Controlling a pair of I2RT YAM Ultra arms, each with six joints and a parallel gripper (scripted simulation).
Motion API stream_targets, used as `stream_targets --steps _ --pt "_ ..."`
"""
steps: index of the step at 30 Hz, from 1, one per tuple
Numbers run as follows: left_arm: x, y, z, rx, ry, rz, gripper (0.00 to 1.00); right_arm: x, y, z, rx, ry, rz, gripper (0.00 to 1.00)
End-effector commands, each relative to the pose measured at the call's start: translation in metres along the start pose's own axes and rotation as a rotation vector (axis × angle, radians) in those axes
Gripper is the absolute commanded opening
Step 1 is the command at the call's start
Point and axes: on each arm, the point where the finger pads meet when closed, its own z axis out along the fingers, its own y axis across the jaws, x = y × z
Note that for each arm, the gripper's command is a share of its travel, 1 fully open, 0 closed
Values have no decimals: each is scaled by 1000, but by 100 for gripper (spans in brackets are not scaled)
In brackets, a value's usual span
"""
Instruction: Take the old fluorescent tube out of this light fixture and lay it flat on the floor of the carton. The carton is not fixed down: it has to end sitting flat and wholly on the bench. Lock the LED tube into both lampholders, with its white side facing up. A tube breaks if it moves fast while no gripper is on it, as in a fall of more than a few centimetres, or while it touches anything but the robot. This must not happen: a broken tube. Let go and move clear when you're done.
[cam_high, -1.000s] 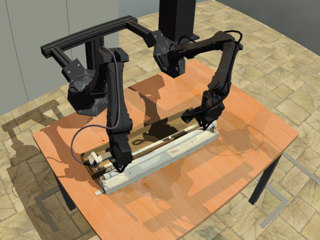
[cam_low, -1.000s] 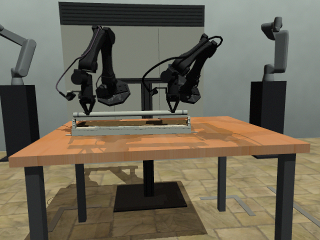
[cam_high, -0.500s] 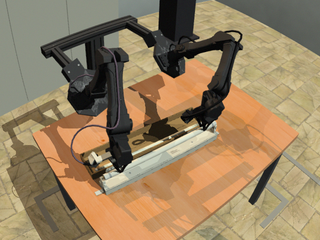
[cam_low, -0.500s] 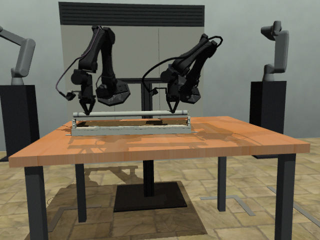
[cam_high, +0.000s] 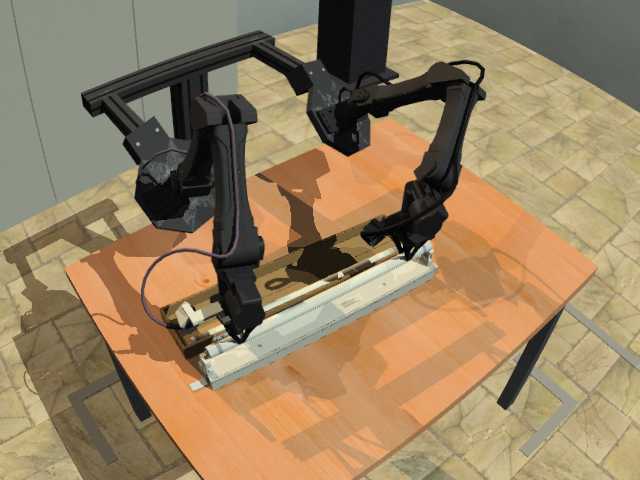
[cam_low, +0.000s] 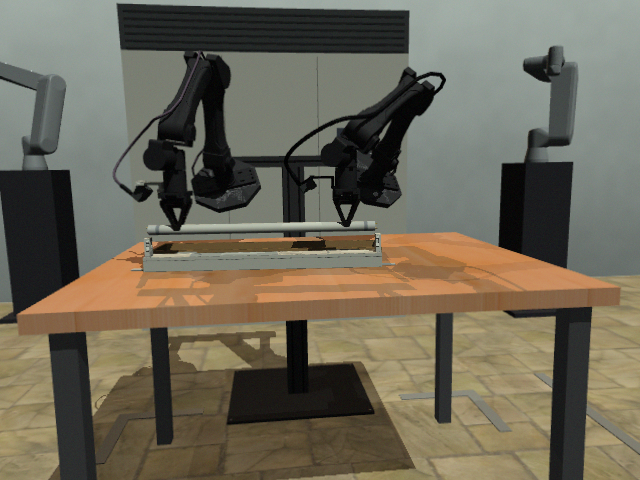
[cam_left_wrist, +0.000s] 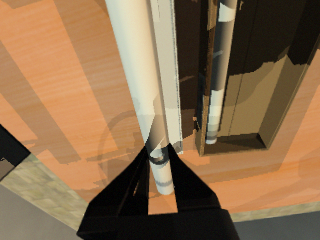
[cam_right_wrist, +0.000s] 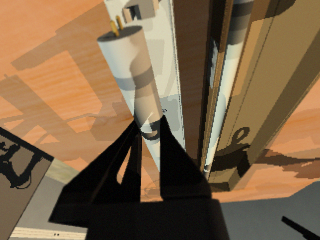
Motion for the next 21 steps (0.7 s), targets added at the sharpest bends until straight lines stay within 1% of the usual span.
stream_targets --steps 1,4,6,8,10,12,13,17,18,19,21 --pt "-7 -1 -11 -22 -34 -8 11 0 2 -7 -35 -8 0 11" --pt "-8 -5 -12 -23 -37 -6 11 -2 -8 -8 -11 -11 17 11" --pt "-5 -3 -16 -15 -33 18 11 -4 -1 -12 -21 -22 15 11" --pt "-4 11 -25 -41 -45 -21 11 -6 13 -20 -64 -27 5 11" --pt "-4 11 -23 -43 -37 -6 11 -9 17 -20 -82 -41 5 11" --pt "-3 -2 -17 -25 -20 9 11 -7 -6 -6 -25 -30 15 11" --pt "-4 -8 -12 -22 -17 8 11 -6 -7 -6 -16 -29 18 11" --pt "-4 -4 -16 -17 -25 12 11 -5 -7 -9 -11 -27 16 11" --pt "-4 -7 -11 -18 -16 8 11 -4 -5 -5 -24 -25 7 11" --pt "-4 -7 -14 -29 -21 -1 11 -7 -3 -10 -38 -34 15 11" --pt "-4 -3 -17 -22 -20 5 11 -7 -3 -13 -23 -32 14 11"
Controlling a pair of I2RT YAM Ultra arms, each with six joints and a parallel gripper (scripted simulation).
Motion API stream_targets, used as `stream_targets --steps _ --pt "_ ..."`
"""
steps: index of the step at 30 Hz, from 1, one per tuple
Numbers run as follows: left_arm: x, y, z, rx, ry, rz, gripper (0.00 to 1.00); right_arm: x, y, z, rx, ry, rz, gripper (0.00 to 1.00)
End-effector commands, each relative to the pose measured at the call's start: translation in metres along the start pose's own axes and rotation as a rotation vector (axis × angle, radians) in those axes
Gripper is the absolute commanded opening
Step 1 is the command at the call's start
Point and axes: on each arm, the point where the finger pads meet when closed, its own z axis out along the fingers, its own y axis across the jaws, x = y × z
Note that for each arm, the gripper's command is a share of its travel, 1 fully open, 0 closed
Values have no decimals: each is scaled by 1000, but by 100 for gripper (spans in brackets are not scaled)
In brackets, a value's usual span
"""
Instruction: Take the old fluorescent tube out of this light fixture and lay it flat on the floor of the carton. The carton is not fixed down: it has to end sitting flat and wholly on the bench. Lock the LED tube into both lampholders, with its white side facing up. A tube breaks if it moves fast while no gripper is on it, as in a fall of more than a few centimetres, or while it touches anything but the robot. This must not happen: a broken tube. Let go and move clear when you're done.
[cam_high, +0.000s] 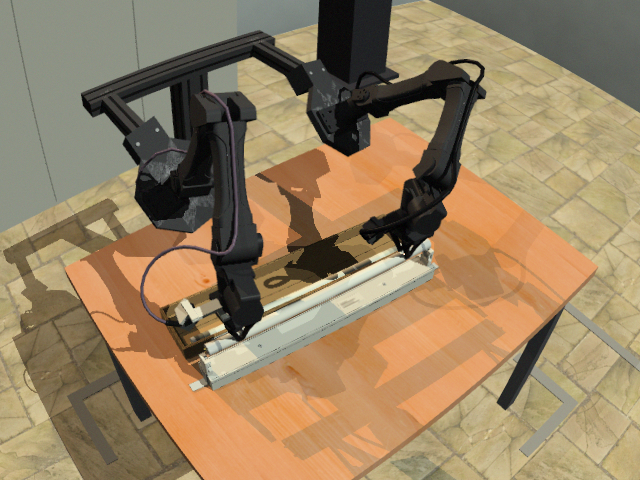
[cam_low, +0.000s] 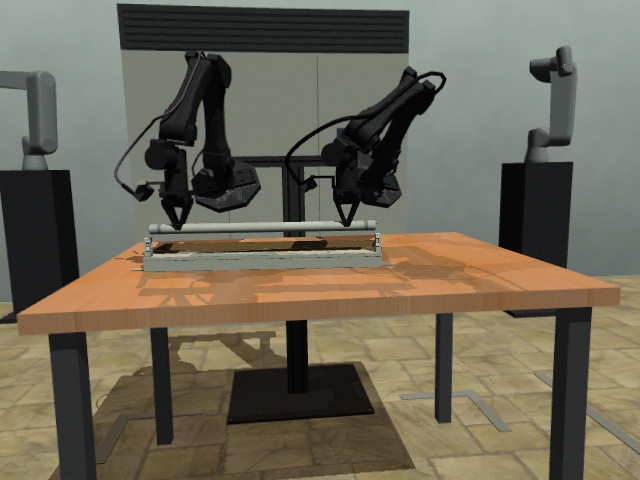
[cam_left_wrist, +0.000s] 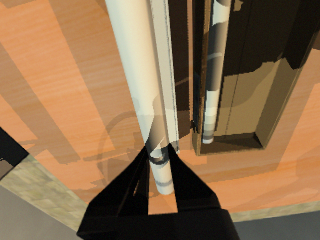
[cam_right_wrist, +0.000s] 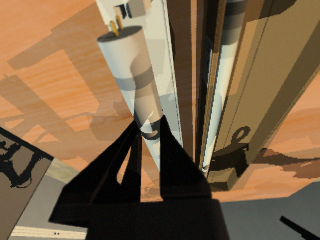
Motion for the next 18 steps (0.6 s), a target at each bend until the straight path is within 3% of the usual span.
stream_targets --steps 1,3,15,18 --pt "-6 13 -21 -43 -26 -10 11 -9 10 -13 -42 -38 9 11" --pt "-13 -2 -8 1 -24 22 11 -8 4 -11 -19 -33 12 11" --pt "-17 -6 0 -2 -24 40 11 -8 -8 10 22 -22 22 11" --pt "-12 -6 -4 -8 -27 34 11 -4 3 0 -1 -17 11 11"
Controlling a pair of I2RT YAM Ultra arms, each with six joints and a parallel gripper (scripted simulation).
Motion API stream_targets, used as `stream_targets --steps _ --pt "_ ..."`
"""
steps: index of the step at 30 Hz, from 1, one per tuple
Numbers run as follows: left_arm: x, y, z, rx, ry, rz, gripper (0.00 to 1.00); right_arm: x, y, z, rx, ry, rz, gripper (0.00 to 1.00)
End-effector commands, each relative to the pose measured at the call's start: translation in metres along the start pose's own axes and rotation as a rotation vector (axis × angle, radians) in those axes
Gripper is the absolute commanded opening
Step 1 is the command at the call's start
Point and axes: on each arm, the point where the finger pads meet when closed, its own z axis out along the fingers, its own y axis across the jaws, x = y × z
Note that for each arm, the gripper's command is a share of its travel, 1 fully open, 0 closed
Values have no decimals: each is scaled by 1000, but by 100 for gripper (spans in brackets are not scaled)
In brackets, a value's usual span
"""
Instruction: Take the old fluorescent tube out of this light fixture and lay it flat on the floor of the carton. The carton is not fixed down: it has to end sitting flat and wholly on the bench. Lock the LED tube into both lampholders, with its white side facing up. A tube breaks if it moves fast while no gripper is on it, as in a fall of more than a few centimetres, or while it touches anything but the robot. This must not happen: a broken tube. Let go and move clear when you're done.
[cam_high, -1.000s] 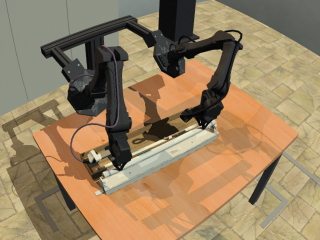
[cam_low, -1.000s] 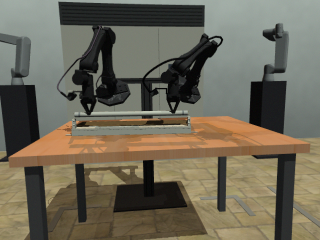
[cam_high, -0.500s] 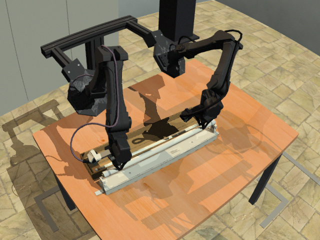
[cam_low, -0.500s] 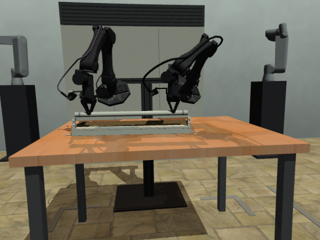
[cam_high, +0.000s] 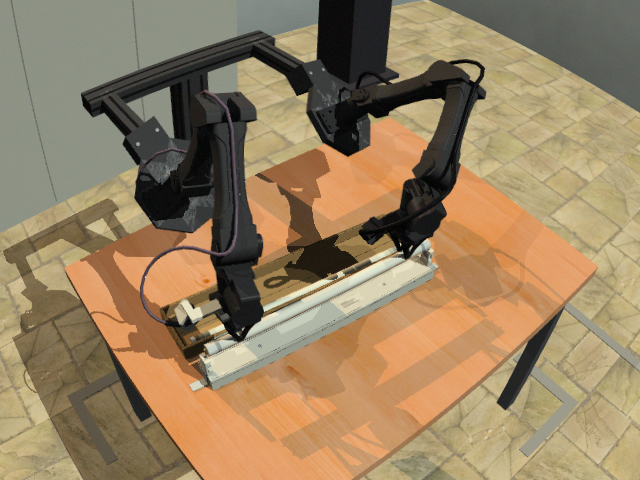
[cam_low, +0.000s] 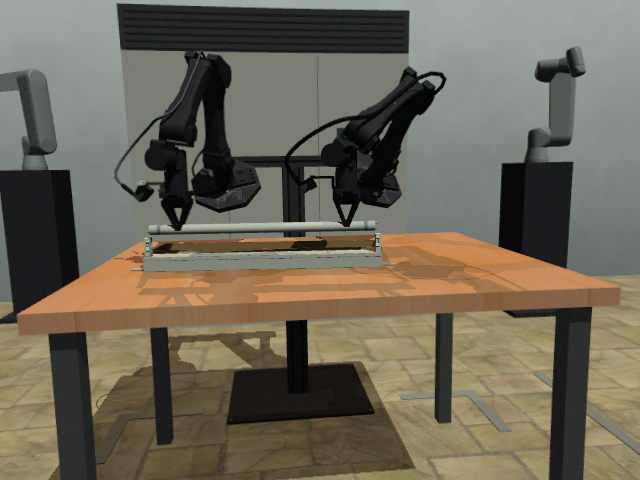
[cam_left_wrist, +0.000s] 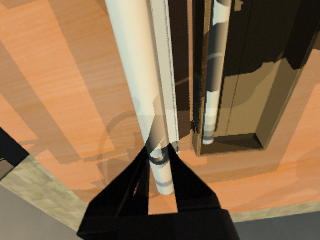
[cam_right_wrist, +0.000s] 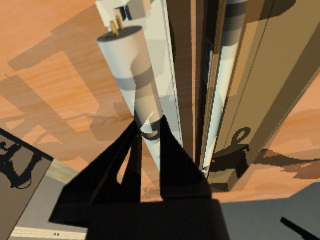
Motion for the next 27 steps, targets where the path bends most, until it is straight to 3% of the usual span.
stream_targets --steps 1,4,13,14,18,27 --pt "-12 3 -9 -21 -34 20 11 -3 9 -1 -22 -16 4 11" --pt "-10 9 -14 -23 -35 17 11 2 4 -2 1 4 4 11" --pt "-5 1 0 -6 -20 9 11 0 5 -1 -17 -4 -1 11" --pt "-3 -10 11 24 -3 24 11 2 5 5 -8 -1 -4 11" --pt "-5 5 -15 -19 -36 16 11 0 0 -6 -8 4 13 11" --pt "-5 -3 -1 6 -21 25 11 -4 1 -3 -1 -15 11 11"
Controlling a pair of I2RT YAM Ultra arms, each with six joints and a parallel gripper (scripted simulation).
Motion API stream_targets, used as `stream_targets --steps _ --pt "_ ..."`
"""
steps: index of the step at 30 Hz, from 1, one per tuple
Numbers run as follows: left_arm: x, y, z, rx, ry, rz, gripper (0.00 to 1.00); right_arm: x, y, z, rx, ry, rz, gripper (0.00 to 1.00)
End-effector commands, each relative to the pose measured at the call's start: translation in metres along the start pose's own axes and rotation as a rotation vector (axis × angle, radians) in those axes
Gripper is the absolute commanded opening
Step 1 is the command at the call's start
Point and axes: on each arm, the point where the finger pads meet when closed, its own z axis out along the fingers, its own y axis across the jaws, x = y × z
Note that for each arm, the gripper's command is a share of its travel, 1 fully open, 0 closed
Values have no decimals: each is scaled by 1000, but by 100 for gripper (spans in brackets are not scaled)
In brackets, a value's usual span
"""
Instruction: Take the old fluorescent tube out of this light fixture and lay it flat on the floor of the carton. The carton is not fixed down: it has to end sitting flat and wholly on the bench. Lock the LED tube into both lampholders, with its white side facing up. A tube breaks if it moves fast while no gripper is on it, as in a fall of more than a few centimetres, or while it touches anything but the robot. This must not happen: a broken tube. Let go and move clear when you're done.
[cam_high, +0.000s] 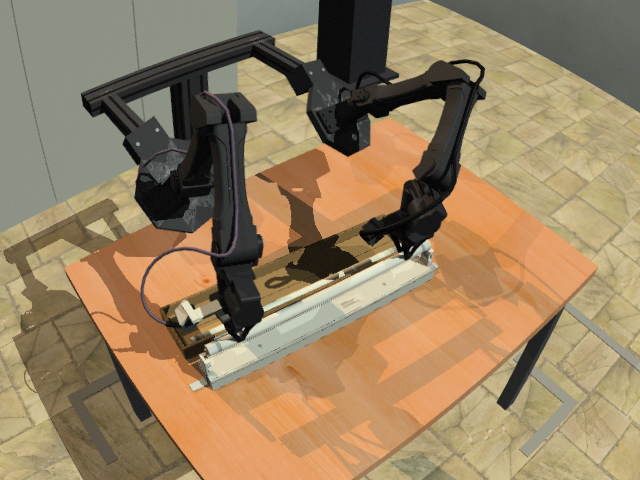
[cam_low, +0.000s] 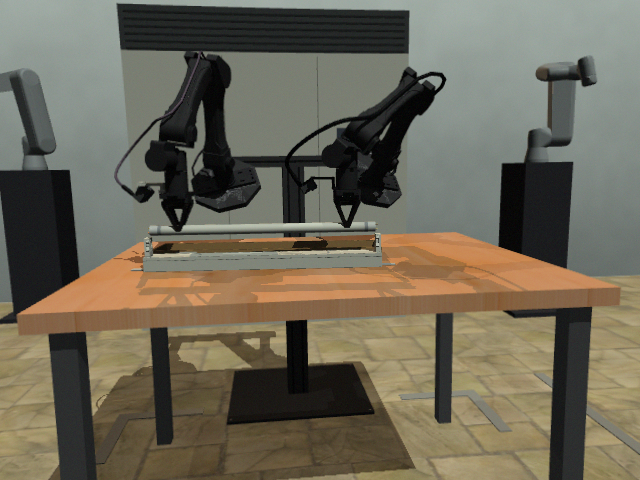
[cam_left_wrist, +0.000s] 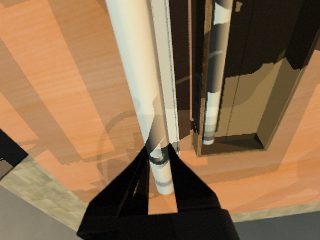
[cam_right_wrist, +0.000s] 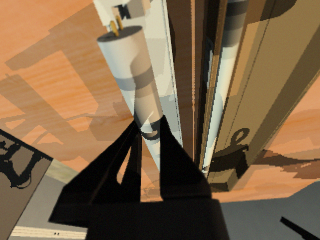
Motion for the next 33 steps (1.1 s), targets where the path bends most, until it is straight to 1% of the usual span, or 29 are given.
stream_targets --steps 1,3,5,8,9,10,11,13,14,16,17,19,20,21,23,25,28,29,31,33 --pt "-6 -4 -4 5 -21 26 11 -5 1 -5 -1 -19 11 11" --pt "-6 0 -2 -4 -23 11 11 -3 4 -2 -11 -12 3 11" --pt "-8 -11 8 20 -11 30 11 -4 3 3 -6 -16 8 11" --pt "-7 2 -5 -15 -31 9 11 0 -2 6 6 -8 4 11" --pt "-5 -1 -10 -6 -29 23 11 0 -4 8 11 -6 4 11" --pt "-4 -1 -8 -5 -28 19 11 1 -8 11 26 -1 4 11" --pt "-3 -3 -5 -1 -24 18 11 2 -8 8 18 -2 2 11" --pt "-5 2 -4 -16 -30 4 11 -5 1 3 9 -12 16 11" --pt "-5 3 -3 -16 -29 3 11 -6 10 -1 -29 -20 9 11" --pt "-2 -3 6 6 -14 8 11 -5 5 6 -4 -13 10 11" --pt "-7 -7 2 11 -19 31 11 -3 1 1 5 -12 12 11" --pt "-7 -7 2 11 -19 31 11 -3 1 1 5 -12 12 11" --pt "-6 -1 2 -3 -22 13 11 -2 5 3 -17 -10 2 11" --pt "-9 -14 12 26 -9 38 11 -3 -1 10 8 -11 8 11" --pt "-2 3 -1 2 -17 11 11 1 0 0 -6 -4 4 11" --pt "-5 11 -15 -32 -40 3 11 0 -1 -2 -7 -7 6 11" --pt "-10 8 -7 -25 -36 8 11 -1 -1 2 -12 -10 7 11" --pt "-10 9 -5 -27 -35 3 11 0 -3 5 -5 -7 7 11" --pt "-9 7 1 -18 -28 3 11 -1 6 2 -12 -7 3 11" --pt "-5 5 5 -11 -19 -3 11 0 4 9 -1 -3 1 11"
